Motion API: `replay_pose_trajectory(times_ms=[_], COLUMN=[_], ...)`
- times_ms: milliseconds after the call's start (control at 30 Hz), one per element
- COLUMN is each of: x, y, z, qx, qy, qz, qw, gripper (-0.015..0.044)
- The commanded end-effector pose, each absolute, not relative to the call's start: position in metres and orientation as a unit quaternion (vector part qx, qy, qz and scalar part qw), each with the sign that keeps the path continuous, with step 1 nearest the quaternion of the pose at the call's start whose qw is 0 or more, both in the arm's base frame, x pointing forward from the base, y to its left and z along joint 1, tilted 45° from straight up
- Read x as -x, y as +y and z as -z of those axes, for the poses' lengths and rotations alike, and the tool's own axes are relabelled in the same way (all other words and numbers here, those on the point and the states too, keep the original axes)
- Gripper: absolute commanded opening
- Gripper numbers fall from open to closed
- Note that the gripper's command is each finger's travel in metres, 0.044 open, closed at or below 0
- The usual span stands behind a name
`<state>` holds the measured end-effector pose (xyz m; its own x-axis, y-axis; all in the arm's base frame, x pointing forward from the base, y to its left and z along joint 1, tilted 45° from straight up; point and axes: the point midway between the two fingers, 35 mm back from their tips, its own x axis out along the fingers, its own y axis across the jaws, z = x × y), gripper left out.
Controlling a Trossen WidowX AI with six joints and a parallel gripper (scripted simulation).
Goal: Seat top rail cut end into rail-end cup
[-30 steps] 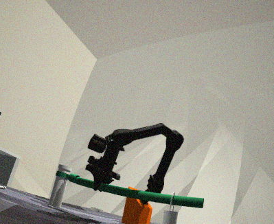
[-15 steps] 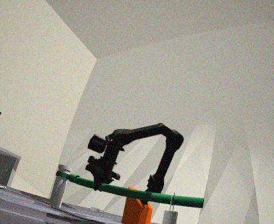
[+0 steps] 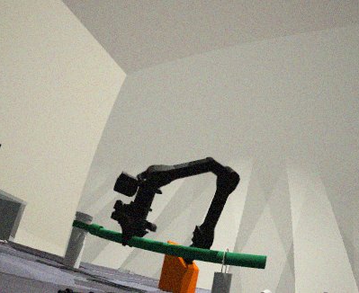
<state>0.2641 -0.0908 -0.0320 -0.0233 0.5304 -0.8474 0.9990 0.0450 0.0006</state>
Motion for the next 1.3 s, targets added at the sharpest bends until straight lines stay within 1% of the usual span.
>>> replay_pose_trajectory(times_ms=[0, 1267], x=[-0.264, -0.269], y=[-0.091, -0.103], z=[0.032, 0.033], qx=[-0.605, -0.605], qy=[0.632, 0.632], qz=[0.335, 0.335], qw=[0.350, 0.351], gripper=[0.0000, 0.0000])
